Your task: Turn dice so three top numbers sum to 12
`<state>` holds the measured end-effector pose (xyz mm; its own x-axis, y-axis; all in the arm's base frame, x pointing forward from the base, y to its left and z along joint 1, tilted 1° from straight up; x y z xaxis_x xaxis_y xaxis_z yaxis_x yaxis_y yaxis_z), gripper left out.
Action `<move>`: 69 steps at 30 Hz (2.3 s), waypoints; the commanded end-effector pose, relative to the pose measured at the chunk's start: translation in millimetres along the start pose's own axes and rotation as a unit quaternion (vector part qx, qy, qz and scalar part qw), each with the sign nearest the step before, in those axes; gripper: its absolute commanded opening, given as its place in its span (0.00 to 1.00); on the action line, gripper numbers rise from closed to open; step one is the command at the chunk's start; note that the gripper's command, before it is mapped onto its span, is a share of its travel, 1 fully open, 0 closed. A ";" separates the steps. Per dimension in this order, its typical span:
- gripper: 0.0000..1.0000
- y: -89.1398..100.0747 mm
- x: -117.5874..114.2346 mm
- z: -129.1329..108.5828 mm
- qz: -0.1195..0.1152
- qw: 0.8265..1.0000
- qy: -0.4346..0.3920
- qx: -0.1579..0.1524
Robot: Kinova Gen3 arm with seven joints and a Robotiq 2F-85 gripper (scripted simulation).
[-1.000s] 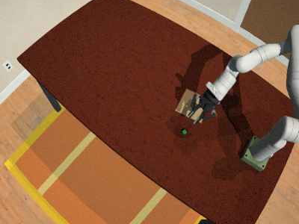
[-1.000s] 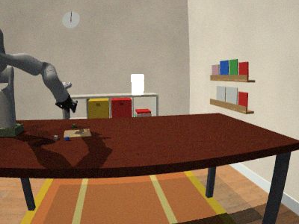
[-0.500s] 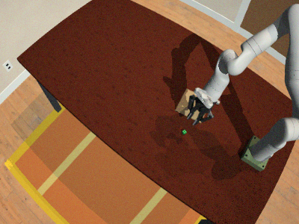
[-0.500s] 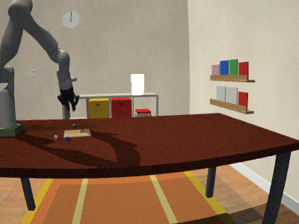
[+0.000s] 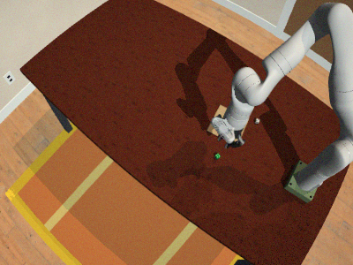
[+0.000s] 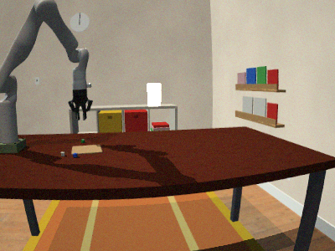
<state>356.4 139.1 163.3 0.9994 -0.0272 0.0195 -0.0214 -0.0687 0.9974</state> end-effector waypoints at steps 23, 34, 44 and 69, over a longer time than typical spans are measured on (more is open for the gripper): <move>1.00 3.2 -1.2 -21.8 -0.002 0.999 0.016 -0.033; 1.00 -45.2 -2.9 -9.2 0.000 0.998 -0.053 -0.033; 0.31 -45.6 -2.9 -9.1 0.000 0.998 -0.054 -0.033; 0.31 -45.6 -2.9 -9.1 0.000 0.998 -0.054 -0.033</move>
<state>354.3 151.2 117.9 0.9908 -0.1342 0.0148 -0.0152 -0.0019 0.9999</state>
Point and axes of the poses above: the point where the finger pads meet when closed, its own y axis back along the fingers, its own x axis across the jaws, z = x × y, the point moved 6 cm from there along y, back along the fingers, and after that the axes turned 7 degrees about y, right-handed, at the moved point
